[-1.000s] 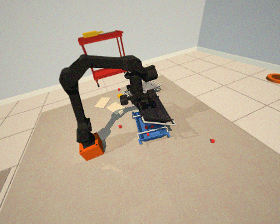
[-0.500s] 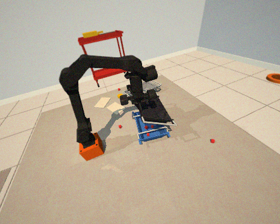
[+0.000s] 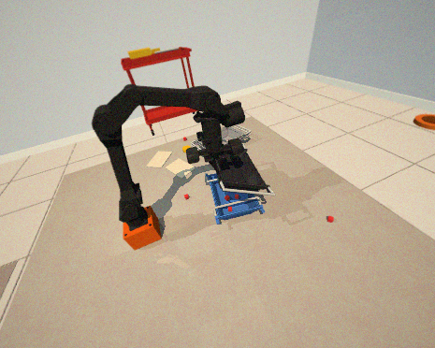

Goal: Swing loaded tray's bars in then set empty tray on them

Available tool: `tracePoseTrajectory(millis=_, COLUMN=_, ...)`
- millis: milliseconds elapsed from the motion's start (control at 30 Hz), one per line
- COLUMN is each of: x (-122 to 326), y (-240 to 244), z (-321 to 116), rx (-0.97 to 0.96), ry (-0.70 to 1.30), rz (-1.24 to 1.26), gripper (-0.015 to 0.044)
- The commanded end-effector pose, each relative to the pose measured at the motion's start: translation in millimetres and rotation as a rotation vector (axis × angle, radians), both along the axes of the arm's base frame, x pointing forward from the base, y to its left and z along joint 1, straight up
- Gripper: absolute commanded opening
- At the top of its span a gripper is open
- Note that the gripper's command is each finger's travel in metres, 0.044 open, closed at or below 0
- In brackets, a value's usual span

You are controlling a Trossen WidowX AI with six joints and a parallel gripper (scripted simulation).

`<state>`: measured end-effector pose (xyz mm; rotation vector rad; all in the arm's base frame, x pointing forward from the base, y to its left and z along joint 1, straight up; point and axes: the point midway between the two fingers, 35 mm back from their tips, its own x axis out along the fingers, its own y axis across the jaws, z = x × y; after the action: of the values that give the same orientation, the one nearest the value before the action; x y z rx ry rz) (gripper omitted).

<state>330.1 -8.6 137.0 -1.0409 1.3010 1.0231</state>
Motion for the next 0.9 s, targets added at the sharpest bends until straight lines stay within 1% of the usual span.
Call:
tracePoseTrajectory(millis=0, x=3.0, y=-0.2, z=3.3, rx=-0.001, ry=-0.014, rz=-0.003, gripper=0.0000)
tracePoseTrajectory(millis=433, x=3.1, y=-0.2, z=1.7, rx=-0.001, ry=-0.014, rz=-0.003, gripper=0.0000)
tracePoseTrajectory(millis=867, x=5.0, y=-0.2, z=-20.7, rx=-0.001, ry=-0.015, rz=-0.003, gripper=0.0000)
